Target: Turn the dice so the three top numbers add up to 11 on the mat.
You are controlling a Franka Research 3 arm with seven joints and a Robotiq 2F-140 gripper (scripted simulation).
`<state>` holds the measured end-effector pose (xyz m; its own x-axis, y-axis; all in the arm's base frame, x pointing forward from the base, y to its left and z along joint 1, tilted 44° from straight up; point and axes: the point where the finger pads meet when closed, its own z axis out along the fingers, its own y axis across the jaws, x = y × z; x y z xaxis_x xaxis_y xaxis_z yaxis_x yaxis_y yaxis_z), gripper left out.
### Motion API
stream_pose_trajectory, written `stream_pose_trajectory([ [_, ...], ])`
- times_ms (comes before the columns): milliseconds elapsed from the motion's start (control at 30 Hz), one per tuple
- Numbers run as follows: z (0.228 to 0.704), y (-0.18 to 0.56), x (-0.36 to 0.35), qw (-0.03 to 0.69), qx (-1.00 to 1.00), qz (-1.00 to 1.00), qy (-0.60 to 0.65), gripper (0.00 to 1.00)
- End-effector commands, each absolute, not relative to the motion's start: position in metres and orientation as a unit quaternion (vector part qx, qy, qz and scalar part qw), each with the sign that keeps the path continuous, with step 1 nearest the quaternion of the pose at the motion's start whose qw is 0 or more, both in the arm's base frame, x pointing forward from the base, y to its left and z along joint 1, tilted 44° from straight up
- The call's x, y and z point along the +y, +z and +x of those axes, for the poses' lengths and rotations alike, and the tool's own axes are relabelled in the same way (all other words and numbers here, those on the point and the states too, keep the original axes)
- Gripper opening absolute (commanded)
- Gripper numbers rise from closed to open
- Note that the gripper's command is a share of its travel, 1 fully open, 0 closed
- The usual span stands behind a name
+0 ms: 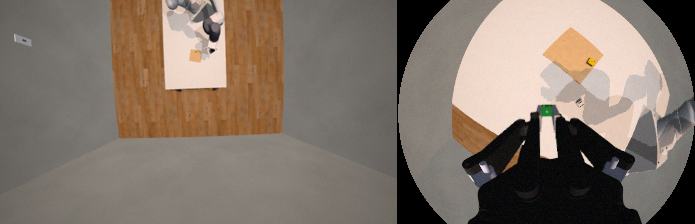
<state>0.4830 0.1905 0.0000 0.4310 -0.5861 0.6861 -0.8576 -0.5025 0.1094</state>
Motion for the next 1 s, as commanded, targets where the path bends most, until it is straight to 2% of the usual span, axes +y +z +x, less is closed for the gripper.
stream_pose_trajectory([
  [0, 0.4785, 0.0014, 0.1865, 0.236, -0.45, 0.809, 0.295, 0.09],
  [200, 0.4786, 0.0012, 0.1864, 0.233, -0.458, 0.805, 0.297, 0.09],
  [300, 0.4798, -0.0002, 0.186, 0.207, -0.525, 0.763, 0.315, 0.09],
  [967, 0.4831, -0.0029, 0.1851, 0.141, -0.665, 0.645, 0.35, 0.09],
])
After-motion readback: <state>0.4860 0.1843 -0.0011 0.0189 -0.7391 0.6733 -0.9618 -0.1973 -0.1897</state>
